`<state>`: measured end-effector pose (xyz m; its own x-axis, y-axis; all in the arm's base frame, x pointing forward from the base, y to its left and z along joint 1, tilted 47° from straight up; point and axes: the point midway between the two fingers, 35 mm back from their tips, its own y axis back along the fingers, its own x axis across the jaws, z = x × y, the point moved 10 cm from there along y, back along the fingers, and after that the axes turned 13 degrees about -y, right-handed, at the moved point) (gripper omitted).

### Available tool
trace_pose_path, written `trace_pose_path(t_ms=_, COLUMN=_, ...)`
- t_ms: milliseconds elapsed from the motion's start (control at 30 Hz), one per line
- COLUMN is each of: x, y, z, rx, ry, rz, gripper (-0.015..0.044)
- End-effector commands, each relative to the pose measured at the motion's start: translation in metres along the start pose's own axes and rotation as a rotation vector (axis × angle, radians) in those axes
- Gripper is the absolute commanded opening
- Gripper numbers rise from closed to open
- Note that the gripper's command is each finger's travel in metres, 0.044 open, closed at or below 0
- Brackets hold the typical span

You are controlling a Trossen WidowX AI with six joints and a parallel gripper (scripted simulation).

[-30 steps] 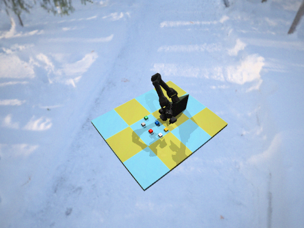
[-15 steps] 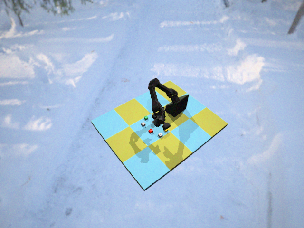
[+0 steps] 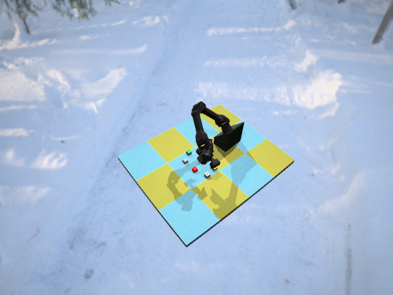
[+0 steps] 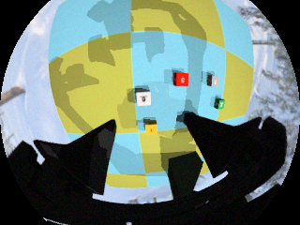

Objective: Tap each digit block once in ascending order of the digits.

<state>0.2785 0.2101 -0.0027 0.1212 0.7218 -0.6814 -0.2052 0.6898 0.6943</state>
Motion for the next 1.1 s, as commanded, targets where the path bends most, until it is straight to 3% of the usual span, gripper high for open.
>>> trace_pose_path(t_ms=0, x=-0.034, y=0.001, z=0.033, rx=-0.002, ry=-0.01, rz=0.002, gripper=0.04)
trace_pose_path(t_ms=133, x=-0.074, y=0.0, z=0.063, rx=-0.004, ry=-0.008, rz=-0.007, gripper=0.04)
trace_pose_path(t_ms=933, x=-0.077, y=0.0, z=0.064, rx=-0.004, ry=-0.008, rz=-0.007, gripper=0.04)
trace_pose_path(t_ms=1067, x=-0.135, y=0.001, z=0.078, rx=-0.003, ry=-0.007, rz=-0.003, gripper=0.04)
